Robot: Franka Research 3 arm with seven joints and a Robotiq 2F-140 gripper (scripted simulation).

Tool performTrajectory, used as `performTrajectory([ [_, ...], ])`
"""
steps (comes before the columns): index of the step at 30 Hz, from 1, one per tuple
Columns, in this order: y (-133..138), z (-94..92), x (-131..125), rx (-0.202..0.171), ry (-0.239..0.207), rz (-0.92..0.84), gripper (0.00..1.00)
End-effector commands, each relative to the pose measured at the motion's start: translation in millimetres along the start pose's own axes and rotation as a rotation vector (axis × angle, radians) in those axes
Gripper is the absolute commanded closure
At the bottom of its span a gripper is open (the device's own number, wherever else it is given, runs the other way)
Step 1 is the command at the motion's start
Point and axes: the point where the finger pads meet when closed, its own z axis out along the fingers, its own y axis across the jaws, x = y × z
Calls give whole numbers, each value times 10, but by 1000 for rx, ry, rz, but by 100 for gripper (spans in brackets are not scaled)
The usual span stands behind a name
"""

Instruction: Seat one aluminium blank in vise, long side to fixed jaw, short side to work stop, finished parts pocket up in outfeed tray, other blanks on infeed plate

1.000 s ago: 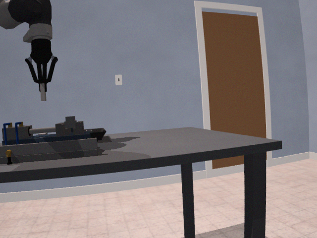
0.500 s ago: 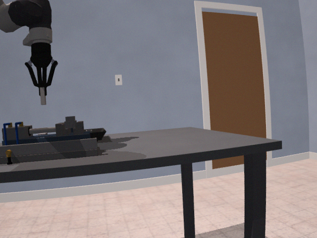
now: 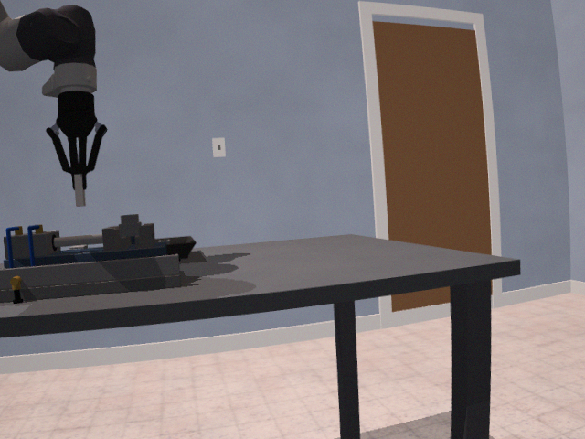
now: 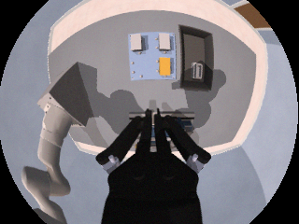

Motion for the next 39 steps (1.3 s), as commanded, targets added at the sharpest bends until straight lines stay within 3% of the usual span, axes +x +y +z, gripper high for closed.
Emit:
performTrajectory([
  [1, 15, 77, 12, -7, 4, 17, 100],
  [17, 15, 244, 13, -7, 4, 17, 100],
  [39, 15, 260, 13, -7, 5, 17, 100],
])
